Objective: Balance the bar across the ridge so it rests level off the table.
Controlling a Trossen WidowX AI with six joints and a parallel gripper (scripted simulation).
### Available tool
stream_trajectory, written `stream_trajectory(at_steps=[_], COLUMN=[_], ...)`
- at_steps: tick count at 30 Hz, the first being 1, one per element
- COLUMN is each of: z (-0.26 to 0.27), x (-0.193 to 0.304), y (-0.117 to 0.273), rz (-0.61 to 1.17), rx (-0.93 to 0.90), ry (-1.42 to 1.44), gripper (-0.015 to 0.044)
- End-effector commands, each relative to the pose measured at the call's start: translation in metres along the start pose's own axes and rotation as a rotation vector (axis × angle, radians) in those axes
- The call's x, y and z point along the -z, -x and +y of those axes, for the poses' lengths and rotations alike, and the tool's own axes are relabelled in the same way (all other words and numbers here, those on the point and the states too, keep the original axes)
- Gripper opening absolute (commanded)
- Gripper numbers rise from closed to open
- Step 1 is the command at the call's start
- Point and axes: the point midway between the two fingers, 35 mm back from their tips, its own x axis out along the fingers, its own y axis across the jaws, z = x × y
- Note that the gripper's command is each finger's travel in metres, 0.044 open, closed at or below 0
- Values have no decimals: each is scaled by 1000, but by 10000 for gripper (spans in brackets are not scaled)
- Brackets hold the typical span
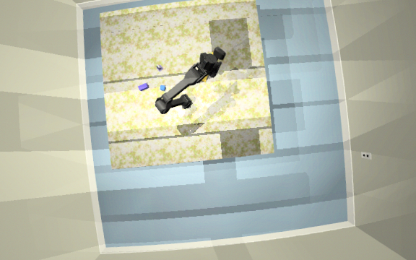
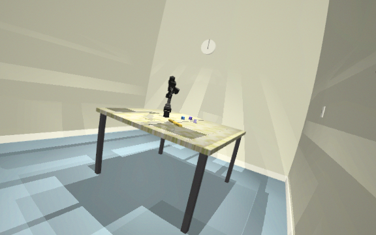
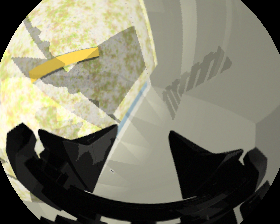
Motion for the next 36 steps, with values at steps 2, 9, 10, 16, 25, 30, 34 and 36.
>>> stream_trajectory(at_steps=[2,9,10,16,25,30,34,36], z=[10,32,36,56,87,105,119,125], x=[-8,-22,-24,-37,-56,-67,-75,-79], y=[-13,-32,-35,-48,-63,-68,-71,-73], rz=[-19,-28,-26,-2,85,159,231,272], rx=[-81,-234,-256,-389,-585,-686,-762,-798], ry=[-119,-312,-339,-494,-708,-813,-888,-924], gripper=[315,315,315,315,315,315,315,315])
